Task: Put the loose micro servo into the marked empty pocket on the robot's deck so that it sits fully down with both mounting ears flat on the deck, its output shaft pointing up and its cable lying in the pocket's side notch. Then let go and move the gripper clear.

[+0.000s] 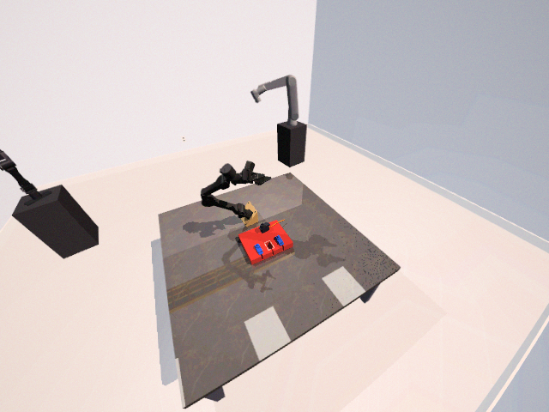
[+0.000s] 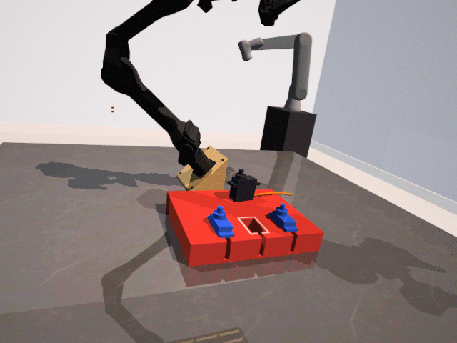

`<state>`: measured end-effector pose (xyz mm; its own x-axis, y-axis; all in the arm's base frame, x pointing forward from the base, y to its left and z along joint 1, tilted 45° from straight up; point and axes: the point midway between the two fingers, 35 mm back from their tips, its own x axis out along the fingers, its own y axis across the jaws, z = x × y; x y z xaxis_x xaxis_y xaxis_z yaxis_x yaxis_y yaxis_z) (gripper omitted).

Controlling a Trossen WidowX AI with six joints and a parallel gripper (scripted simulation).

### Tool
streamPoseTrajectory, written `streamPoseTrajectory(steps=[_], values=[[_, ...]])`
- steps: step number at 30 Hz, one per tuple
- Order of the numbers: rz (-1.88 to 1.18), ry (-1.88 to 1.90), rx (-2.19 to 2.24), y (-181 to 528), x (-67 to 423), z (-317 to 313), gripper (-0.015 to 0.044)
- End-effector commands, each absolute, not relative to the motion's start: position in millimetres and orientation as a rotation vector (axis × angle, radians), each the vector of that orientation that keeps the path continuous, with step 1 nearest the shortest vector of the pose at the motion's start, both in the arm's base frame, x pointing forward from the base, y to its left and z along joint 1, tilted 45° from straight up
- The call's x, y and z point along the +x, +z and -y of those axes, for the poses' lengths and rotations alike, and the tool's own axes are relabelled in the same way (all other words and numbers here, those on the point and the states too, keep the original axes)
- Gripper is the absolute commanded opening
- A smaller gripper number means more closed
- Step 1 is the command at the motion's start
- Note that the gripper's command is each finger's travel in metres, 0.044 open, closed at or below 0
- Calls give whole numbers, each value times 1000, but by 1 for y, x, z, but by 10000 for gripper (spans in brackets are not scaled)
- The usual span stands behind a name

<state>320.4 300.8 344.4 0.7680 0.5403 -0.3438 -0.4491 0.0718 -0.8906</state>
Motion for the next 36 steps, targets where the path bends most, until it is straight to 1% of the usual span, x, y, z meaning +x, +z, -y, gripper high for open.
streamPoseTrajectory(steps=[1, 10, 20, 28, 36], values=[[-41, 780, -1323, 309, 324, -297, 440], [-361, 852, -1380, 225, 322, -277, 440], [-729, 893, -1446, 147, 305, -240, 440], [-1022, 893, -1503, 100, 284, -203, 440], [-1311, 871, -1563, 68, 260, -162, 440]])
